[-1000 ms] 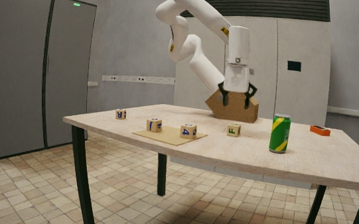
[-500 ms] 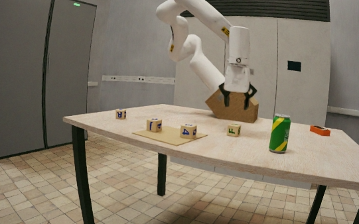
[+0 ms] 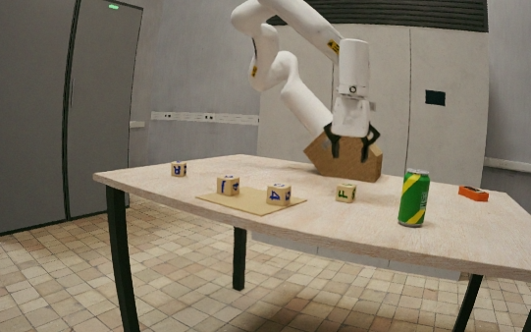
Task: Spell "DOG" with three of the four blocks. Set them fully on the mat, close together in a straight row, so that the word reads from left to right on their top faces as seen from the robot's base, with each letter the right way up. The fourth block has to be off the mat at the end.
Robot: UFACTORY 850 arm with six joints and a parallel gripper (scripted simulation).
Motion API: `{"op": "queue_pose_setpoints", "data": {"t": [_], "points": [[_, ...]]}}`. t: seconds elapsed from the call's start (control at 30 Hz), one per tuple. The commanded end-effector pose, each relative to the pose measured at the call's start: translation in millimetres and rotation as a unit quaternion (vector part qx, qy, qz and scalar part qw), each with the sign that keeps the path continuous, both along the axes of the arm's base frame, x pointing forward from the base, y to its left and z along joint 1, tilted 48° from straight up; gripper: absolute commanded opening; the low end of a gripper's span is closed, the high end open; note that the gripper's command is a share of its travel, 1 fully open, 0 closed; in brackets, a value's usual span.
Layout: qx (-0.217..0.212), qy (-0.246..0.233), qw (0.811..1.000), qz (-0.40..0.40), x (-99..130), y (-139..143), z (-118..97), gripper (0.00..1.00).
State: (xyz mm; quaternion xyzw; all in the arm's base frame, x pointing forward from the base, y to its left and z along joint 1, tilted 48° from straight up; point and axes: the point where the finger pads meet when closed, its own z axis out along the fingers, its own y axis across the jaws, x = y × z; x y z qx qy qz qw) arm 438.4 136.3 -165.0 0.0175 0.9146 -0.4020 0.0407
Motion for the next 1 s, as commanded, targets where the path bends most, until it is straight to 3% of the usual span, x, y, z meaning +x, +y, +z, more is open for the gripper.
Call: {"op": "queue_pose_setpoints", "data": {"t": [0.0, 0.97], "points": [[0.001, -0.001, 1.0, 0.0, 0.7, 0.9, 0.4, 0.87], [0.0, -0.001, 1.0, 0.0, 1.5, -8.2, -8.1, 0.87]]}}
